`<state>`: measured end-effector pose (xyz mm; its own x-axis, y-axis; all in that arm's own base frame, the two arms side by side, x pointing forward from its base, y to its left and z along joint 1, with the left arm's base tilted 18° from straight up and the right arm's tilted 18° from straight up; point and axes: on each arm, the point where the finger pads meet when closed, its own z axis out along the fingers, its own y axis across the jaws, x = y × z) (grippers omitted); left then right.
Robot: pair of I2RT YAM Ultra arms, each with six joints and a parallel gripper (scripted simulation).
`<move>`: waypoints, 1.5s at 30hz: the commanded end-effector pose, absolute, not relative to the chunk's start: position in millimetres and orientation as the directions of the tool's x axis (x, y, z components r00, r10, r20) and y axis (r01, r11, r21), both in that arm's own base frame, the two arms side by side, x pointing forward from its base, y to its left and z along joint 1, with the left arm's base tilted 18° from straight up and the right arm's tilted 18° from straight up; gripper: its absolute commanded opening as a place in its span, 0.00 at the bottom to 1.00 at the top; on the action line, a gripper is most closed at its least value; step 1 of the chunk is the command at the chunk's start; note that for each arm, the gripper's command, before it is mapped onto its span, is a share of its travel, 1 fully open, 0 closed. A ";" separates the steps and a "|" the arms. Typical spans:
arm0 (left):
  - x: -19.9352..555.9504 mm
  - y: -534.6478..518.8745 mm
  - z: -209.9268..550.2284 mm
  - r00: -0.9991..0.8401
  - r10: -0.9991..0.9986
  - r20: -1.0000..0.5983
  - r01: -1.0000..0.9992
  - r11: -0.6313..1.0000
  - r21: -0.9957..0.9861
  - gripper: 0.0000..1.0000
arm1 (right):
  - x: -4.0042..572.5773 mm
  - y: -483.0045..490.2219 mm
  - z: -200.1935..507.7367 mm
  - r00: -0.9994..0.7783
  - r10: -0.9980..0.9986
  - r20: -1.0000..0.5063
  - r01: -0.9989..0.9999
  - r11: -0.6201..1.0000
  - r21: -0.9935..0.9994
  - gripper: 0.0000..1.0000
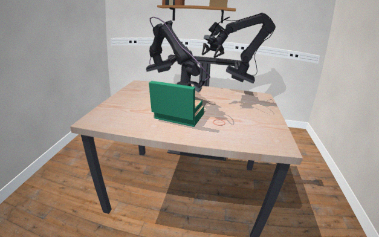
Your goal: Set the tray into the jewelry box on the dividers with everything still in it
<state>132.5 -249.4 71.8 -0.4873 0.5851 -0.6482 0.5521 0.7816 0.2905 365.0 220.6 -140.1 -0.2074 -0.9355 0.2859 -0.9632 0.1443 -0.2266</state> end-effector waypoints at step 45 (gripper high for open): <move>132.2 -252.6 77.0 -0.477 0.574 -0.666 0.548 0.786 0.286 1.00 | 366.0 217.3 -162.2 -0.213 -0.935 0.282 -0.960 0.146 -0.239 0.00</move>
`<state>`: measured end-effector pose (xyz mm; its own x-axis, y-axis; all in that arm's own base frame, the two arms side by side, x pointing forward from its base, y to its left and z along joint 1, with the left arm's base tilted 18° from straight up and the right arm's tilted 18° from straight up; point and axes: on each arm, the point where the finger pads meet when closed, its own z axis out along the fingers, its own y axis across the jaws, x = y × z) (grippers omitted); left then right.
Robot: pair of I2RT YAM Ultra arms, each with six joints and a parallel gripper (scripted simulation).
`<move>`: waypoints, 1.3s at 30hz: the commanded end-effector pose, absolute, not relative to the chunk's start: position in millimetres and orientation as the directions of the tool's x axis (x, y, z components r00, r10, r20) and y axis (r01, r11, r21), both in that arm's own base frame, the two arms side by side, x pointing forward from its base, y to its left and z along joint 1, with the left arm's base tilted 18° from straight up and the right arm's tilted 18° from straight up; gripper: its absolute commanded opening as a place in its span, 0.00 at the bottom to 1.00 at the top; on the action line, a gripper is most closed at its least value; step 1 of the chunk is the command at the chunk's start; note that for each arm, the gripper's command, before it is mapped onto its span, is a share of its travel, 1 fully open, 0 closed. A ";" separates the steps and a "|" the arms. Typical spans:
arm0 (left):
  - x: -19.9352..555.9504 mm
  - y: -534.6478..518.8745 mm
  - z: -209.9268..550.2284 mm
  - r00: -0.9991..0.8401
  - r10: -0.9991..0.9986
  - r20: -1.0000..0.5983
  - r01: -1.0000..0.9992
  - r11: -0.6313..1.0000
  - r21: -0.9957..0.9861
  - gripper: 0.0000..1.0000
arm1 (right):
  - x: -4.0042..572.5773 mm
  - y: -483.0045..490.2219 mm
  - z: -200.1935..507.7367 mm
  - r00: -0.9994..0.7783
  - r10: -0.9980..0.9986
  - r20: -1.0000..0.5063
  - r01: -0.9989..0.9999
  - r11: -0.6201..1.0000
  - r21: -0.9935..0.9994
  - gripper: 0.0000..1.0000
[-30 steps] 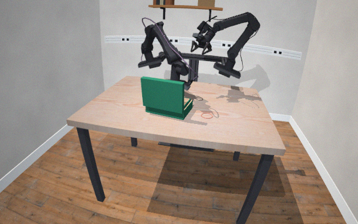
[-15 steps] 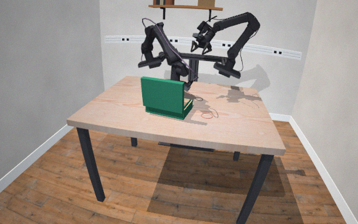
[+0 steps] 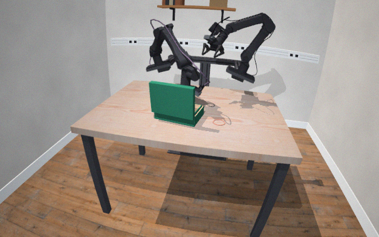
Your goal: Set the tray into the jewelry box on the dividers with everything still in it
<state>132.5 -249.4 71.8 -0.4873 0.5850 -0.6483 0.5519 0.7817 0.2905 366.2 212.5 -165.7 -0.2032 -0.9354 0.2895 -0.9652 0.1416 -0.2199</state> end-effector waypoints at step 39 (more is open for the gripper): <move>132.2 -252.6 77.0 -0.477 0.574 -0.666 0.548 0.786 0.286 1.00 | 394.7 255.0 -102.5 -0.457 -0.889 -0.029 -0.831 0.438 -0.342 1.00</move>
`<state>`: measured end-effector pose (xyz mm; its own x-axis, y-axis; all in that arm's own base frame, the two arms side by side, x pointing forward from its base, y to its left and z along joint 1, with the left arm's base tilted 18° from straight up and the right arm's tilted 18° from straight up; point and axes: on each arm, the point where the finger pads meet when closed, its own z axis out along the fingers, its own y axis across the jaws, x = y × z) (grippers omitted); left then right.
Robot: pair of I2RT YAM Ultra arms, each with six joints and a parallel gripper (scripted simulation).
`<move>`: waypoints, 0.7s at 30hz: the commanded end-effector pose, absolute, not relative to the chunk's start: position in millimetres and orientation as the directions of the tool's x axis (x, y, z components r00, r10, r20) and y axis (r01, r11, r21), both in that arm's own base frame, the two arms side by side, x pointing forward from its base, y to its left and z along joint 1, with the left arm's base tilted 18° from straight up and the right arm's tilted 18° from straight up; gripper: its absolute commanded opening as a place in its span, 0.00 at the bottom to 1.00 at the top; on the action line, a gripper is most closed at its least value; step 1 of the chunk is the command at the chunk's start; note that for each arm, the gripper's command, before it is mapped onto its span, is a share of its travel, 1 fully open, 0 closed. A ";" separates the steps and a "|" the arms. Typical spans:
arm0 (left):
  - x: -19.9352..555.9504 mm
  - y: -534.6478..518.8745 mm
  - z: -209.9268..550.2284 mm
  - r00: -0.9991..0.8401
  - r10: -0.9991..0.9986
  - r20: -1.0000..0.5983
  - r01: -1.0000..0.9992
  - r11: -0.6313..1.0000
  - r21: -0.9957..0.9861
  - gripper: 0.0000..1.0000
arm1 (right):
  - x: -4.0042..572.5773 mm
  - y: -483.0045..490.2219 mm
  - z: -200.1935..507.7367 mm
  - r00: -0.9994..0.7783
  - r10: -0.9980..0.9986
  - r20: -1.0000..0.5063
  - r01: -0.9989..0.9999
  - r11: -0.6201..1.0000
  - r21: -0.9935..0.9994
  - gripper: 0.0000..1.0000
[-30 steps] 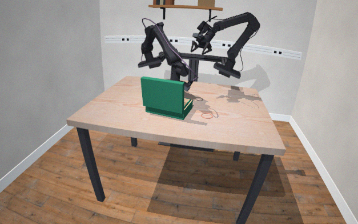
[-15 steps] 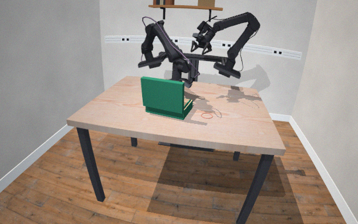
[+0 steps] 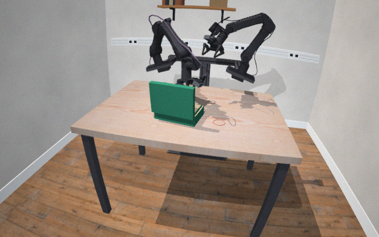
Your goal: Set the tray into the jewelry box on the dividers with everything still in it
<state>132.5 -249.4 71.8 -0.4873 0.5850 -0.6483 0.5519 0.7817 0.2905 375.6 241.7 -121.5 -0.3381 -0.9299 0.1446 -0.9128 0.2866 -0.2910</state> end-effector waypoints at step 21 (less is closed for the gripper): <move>132.2 -252.6 77.0 -0.477 0.574 -0.666 0.548 0.786 0.286 1.00 | 396.9 206.5 -74.3 -0.751 -0.559 -0.352 -0.481 0.828 -0.289 1.00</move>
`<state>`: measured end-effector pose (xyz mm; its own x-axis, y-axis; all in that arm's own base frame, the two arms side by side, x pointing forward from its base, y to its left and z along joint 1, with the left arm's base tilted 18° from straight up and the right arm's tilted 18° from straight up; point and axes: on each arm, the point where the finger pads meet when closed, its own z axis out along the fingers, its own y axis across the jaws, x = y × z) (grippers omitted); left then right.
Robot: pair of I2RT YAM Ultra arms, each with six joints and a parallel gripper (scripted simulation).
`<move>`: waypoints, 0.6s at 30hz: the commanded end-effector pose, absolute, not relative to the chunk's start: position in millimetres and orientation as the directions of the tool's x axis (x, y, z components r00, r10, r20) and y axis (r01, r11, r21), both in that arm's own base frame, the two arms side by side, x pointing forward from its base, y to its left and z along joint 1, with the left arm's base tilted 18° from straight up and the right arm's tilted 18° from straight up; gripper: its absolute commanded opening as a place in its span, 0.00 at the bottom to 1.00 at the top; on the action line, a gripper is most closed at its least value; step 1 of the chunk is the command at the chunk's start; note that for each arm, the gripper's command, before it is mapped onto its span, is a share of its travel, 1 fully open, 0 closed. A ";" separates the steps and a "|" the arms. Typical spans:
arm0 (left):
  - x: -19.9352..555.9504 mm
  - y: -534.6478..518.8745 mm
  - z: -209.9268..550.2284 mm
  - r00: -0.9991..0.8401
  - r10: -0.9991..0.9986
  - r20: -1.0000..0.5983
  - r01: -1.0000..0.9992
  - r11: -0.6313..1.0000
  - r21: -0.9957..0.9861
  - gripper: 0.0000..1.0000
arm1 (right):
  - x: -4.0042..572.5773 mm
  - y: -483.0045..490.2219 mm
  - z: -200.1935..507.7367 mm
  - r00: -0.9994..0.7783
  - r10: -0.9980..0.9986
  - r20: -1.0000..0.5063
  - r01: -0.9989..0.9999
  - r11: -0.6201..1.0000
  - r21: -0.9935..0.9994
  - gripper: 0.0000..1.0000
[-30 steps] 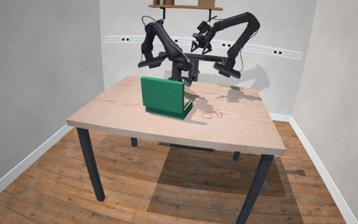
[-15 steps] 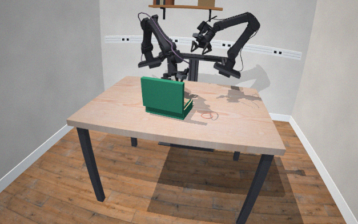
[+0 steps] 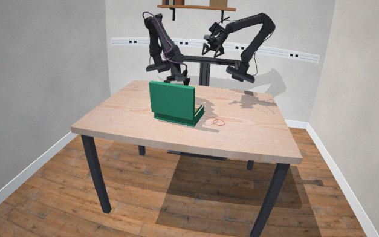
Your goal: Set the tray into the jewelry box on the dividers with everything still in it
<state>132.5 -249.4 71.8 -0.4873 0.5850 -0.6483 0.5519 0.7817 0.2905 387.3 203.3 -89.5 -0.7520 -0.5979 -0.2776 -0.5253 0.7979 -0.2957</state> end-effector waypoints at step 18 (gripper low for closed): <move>132.2 -252.6 77.0 -0.477 0.574 -0.666 0.548 0.786 0.286 1.00 | 397.0 210.6 -75.8 -0.747 -0.565 -0.351 -0.490 0.824 -0.285 1.00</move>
